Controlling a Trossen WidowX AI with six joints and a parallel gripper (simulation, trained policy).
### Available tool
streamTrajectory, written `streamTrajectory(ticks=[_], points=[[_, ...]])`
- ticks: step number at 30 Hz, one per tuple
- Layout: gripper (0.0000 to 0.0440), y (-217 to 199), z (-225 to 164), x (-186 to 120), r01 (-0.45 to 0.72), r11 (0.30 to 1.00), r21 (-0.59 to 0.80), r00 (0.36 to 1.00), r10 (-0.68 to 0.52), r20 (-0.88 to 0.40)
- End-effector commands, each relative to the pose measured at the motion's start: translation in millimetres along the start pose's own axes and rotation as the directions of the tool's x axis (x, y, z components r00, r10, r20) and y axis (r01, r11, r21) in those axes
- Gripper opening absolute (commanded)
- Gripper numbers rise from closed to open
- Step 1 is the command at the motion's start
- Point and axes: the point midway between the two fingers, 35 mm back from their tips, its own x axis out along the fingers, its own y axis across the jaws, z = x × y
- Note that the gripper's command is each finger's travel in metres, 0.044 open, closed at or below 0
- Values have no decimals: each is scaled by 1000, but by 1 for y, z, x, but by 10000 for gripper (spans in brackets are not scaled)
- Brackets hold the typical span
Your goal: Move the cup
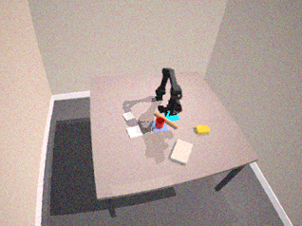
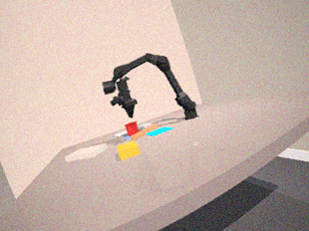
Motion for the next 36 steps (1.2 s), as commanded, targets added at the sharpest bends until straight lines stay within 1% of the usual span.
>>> streamTrajectory(ticks=[1, 12, 20, 21, 25, 27, 28, 36], points=[[145, -4, -3, 12, 4, 1000, -16, 1000, -4, -28], [166, -14, -7, 51, -11, 997, -73, 997, 5, -83], [171, -15, -10, 85, -42, 987, -153, 994, 26, -107], [150, -15, -10, 88, -45, 985, -166, 994, 28, -108], [46, -17, -13, 97, -55, 973, -226, 992, 29, -120], [7, -18, -14, 97, -61, 966, -251, 992, 30, -123], [2, -18, -15, 96, -62, 963, -263, 992, 31, -123], [1, -18, -17, 80, -77, 938, -339, 992, 40, -116]])
